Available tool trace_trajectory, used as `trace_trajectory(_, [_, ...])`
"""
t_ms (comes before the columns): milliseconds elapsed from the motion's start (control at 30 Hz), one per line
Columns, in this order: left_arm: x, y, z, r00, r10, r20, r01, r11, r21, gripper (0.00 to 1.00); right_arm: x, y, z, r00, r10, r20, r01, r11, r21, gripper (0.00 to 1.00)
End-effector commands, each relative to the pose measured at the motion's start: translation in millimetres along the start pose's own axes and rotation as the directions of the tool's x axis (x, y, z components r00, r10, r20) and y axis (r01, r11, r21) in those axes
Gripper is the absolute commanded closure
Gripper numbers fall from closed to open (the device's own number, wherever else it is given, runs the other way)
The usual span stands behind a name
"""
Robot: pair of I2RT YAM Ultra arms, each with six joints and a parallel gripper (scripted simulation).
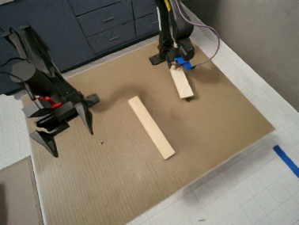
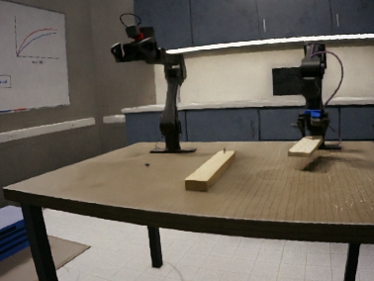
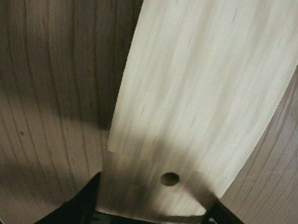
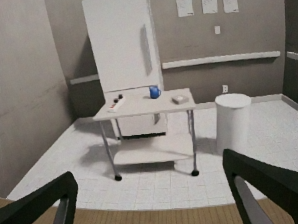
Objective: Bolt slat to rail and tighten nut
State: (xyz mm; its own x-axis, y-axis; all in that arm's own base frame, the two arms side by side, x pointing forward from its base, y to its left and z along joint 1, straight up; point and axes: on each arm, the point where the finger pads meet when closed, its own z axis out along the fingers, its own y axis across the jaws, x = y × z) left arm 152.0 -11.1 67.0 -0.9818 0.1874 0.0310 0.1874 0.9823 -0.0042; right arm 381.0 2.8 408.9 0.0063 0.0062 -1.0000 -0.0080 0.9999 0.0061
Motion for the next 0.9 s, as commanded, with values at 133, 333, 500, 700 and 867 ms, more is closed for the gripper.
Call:
trace_trajectory(133, [-4.0, 1.0, -18.5, 0.999, 0.011, 0.045, -0.01, 1.0, -0.008, 0.28, -2.9, -1.8, -0.3, 1.0, -0.006, 0.006, 0.006, 1.0, 0.008, 0.0])
trace_trajectory(333, [-6.4, 1.3, -18.6, 0.998, 0.008, 0.055, -0.007, 1.0, -0.009, 0.28, -2.9, -1.8, -0.3, 1.0, -0.006, 0.006, 0.006, 1.0, 0.008, 0.0])
trace_trajectory(500, [-6.5, 1.3, -18.6, 0.998, 0.008, 0.055, -0.007, 1.0, -0.01, 0.28, -2.9, -1.8, -0.3, 1.0, -0.006, 0.006, 0.006, 1.0, 0.008, 0.0])
trace_trajectory(700, [-6.5, 1.3, -18.6, 0.998, 0.008, 0.055, -0.007, 1.0, -0.01, 0.28, -2.9, -1.8, -0.3, 1.0, -0.006, 0.006, 0.006, 1.0, 0.008, 0.0])
trace_trajectory(867, [-9.9, -1.8, -19.4, 0.999, -0.002, 0.042, 0.003, 1.0, -0.007, 0.28, -2.9, -1.8, -0.3, 1.0, -0.006, 0.006, 0.006, 1.0, 0.008, 0.0])
